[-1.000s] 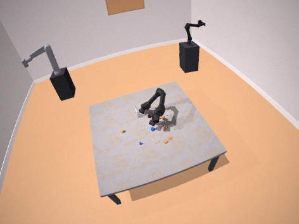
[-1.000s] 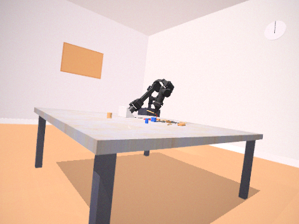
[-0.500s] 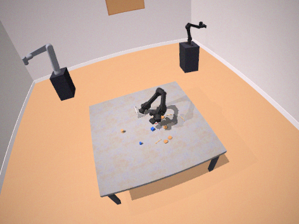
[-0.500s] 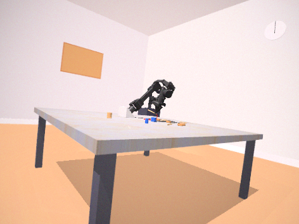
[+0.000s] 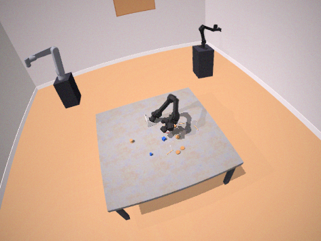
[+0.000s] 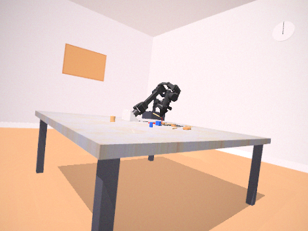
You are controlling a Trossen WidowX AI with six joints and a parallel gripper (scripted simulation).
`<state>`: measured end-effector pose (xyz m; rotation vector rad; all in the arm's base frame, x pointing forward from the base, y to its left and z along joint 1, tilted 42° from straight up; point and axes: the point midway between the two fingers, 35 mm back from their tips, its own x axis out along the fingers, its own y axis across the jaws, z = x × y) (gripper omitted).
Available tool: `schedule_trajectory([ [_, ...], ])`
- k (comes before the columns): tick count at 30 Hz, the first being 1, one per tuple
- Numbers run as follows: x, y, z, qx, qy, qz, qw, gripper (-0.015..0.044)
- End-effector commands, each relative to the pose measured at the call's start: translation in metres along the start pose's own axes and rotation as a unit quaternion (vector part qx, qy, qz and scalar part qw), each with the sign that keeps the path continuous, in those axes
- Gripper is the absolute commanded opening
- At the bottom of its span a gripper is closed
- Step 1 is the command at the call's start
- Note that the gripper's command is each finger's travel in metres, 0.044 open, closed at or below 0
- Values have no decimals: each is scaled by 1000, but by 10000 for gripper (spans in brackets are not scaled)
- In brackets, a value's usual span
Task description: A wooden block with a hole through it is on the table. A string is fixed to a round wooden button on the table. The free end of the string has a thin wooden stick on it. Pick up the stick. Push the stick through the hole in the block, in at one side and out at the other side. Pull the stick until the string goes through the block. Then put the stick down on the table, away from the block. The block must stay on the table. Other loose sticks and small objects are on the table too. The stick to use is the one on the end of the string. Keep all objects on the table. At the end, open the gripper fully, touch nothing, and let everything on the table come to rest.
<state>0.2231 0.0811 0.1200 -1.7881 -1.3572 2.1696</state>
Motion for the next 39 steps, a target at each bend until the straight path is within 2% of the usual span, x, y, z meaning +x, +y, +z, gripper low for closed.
schedule_trajectory([
  [1,-2,1,-4,-3,4,1,1000,0],
  [39,-20,12,-47,1,40,8,999,0],
])
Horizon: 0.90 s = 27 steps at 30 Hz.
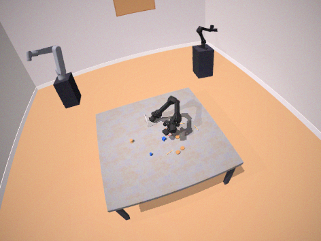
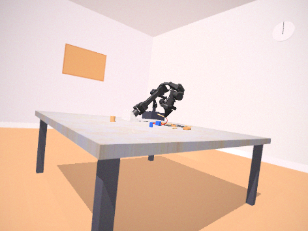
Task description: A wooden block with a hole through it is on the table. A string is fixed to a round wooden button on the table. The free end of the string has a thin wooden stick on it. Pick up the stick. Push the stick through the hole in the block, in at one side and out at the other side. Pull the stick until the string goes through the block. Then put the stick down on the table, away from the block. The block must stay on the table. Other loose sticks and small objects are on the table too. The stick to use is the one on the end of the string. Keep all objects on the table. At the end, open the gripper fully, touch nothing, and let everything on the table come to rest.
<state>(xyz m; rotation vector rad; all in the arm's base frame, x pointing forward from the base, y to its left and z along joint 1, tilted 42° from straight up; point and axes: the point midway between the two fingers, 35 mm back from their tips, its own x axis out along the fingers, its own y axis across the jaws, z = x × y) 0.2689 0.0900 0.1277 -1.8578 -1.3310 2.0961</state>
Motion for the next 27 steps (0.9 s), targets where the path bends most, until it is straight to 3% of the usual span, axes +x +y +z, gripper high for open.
schedule_trajectory([
  [1,-2,1,-6,0,7,1,1000,0],
  [27,-12,8,-37,2,32,4,999,0],
])
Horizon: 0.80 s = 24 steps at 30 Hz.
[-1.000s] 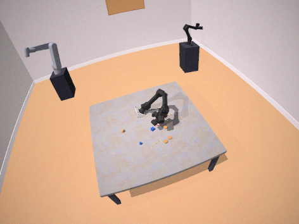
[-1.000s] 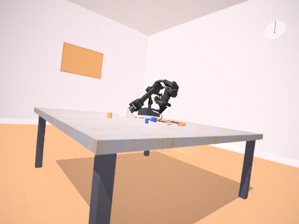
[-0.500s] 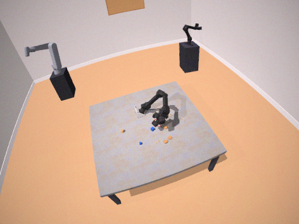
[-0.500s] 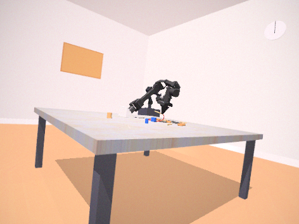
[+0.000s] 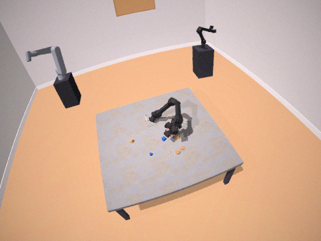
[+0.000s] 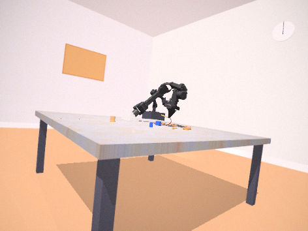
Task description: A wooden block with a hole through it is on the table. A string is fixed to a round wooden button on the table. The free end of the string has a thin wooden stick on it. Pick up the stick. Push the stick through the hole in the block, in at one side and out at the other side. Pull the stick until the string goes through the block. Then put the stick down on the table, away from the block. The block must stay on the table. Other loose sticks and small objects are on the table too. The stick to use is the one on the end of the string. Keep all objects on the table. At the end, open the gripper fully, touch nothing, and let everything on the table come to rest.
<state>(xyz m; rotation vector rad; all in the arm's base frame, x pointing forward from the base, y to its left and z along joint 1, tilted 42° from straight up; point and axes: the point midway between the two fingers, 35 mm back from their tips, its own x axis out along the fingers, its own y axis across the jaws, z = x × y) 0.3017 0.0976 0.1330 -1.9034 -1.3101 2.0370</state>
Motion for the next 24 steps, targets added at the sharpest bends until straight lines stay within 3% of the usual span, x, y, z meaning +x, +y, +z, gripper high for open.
schedule_trajectory([
  [1,-2,1,-6,0,7,1,1000,0],
  [24,-8,7,-34,0,30,2,1000,0],
])
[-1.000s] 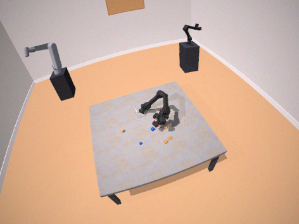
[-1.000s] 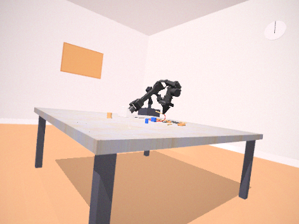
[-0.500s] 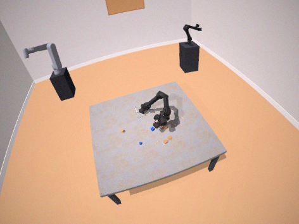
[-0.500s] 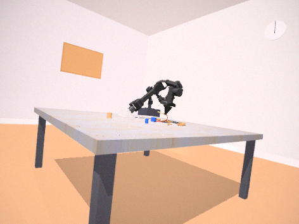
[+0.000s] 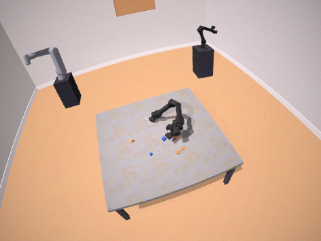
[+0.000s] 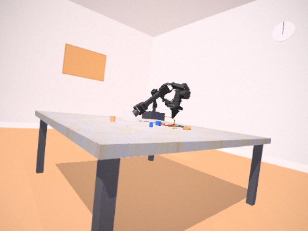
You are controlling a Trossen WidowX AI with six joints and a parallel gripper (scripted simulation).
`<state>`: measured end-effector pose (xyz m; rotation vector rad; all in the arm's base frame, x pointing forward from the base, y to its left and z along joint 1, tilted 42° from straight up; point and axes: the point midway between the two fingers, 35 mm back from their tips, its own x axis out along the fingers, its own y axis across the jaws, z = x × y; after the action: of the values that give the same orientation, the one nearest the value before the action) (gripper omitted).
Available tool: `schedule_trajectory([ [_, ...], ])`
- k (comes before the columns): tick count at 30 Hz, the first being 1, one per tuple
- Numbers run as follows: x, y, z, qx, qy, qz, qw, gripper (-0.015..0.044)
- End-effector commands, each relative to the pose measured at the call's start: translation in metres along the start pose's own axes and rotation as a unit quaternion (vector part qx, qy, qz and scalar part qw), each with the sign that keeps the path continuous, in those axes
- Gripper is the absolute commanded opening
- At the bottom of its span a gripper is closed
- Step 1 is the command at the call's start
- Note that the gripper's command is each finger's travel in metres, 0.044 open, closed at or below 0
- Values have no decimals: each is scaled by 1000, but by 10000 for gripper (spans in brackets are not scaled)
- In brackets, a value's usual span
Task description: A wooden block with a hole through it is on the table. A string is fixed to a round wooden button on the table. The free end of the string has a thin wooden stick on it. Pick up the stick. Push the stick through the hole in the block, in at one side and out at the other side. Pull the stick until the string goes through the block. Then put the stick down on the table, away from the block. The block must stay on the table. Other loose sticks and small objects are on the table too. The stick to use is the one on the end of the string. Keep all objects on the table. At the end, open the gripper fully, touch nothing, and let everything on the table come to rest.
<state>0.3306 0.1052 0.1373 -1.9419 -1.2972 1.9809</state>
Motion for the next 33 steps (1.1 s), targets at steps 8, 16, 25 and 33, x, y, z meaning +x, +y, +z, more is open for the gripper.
schedule_trajectory([
  [8,-3,2,-15,0,14,0,1000,0],
  [16,-4,4,-24,0,22,0,1000,0],
  [25,-6,7,-35,1,31,-1,1000,0],
  [33,-7,9,-45,0,40,-1,999,0],
])
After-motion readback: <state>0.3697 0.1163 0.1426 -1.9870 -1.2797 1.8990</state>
